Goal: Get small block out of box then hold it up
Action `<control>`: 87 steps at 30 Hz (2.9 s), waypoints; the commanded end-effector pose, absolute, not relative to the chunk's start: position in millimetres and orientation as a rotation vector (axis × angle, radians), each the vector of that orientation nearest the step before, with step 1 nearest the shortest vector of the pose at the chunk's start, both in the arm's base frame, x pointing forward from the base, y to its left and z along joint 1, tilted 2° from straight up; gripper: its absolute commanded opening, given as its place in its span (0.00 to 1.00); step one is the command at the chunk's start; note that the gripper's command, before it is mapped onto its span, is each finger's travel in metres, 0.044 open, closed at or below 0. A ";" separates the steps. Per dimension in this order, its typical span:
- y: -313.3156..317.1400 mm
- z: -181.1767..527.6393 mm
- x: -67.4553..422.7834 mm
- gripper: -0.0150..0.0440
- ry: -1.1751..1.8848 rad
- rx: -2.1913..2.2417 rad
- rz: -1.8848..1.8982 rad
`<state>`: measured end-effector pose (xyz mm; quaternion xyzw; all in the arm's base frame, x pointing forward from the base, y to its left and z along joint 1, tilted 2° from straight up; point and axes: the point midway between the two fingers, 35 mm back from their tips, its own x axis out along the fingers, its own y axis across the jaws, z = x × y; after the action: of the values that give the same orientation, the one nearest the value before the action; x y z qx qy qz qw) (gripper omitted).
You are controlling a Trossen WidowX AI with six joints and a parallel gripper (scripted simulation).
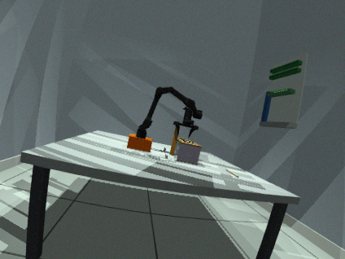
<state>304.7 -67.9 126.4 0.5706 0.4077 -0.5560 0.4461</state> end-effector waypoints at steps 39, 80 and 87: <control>-18.5 126.6 318.2 0.93 1.016 1.420 -1.373; 23.8 122.3 294.1 0.93 1.570 -1.191 0.773; 24.2 122.4 293.8 0.93 1.561 -1.228 0.812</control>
<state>299.2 20.1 123.4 -0.3486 0.6929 0.1818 0.6044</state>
